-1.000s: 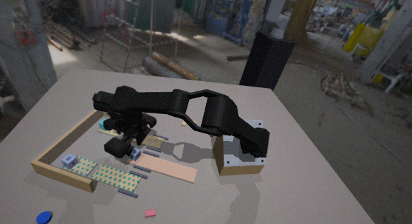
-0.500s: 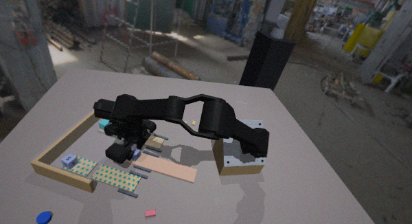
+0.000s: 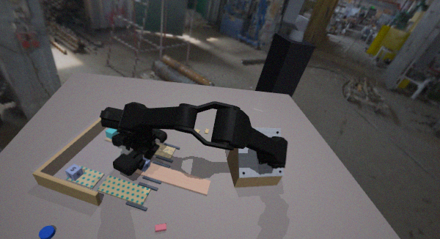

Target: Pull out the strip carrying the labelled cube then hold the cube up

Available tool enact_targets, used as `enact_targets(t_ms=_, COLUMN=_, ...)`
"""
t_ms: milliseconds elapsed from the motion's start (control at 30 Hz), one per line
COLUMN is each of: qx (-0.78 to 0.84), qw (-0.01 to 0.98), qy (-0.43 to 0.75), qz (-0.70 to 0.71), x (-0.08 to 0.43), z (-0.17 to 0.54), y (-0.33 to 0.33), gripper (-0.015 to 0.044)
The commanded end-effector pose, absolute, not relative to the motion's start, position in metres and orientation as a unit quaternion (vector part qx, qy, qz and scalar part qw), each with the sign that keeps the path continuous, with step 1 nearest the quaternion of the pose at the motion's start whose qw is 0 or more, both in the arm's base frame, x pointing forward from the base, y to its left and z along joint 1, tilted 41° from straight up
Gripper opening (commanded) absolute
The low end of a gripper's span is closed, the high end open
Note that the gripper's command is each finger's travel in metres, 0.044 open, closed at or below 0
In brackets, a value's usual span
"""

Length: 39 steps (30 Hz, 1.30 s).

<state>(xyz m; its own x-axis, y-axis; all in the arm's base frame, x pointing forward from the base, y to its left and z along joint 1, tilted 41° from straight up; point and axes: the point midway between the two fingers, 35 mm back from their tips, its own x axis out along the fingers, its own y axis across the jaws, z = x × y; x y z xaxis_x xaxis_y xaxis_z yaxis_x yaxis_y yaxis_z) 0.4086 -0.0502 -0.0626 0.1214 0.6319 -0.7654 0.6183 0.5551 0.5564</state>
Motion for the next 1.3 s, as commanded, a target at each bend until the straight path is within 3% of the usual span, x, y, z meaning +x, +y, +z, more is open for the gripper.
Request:
enact_targets(t_ms=0, qx=0.471, qw=0.582, qy=0.663, qz=0.006, x=0.409, z=-0.062, y=-0.051, gripper=0.0026)
enact_targets(t_ms=33, qx=0.472, qw=0.582, qy=0.663, qz=0.005, x=0.408, z=-0.062, y=-0.051, gripper=0.0000)
enact_targets(t_ms=1267, qx=0.475, qw=0.577, qy=0.664, qz=0.004, x=0.299, z=-0.028, y=-0.055, gripper=0.0000)
